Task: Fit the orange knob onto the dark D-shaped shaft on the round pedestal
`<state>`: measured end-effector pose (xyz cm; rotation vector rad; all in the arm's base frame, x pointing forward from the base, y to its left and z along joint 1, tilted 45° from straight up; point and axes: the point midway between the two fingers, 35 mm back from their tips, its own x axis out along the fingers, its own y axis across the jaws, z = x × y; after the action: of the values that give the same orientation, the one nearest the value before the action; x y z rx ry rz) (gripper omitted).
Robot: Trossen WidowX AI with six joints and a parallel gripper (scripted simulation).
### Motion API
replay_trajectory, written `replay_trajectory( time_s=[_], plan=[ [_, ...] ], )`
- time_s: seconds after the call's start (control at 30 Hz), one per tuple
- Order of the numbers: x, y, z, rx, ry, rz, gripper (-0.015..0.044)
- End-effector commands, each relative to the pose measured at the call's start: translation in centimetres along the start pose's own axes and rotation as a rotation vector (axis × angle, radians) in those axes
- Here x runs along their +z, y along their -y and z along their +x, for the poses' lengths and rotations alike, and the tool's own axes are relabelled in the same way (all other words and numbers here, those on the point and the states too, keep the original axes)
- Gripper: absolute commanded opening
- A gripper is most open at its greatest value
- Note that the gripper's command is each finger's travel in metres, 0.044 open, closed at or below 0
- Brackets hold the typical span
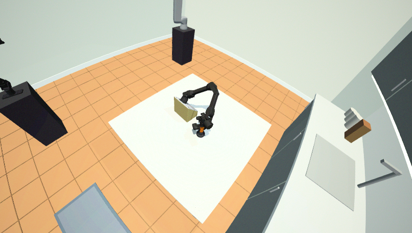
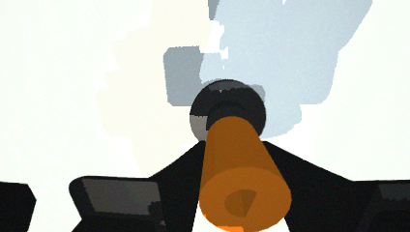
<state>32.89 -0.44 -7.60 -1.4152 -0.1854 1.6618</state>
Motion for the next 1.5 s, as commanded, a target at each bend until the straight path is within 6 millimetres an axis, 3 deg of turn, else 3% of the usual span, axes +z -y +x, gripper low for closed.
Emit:
replay_trajectory(
  time_s=[0.0,0.93,1.13,1.47],
  plan=[
    [0.04,0.01,0.16,-0.002,0.0,-0.041,0.0],
    [0.0,0.05,-0.1,-0.002,0.0,-0.015,0.0],
    [-0.01,0.06,-0.07,-0.002,0.0,0.25,0.0],
    [0.11,-0.05,0.24,-0.002,0.0,0.909,0.0]
  ],
)
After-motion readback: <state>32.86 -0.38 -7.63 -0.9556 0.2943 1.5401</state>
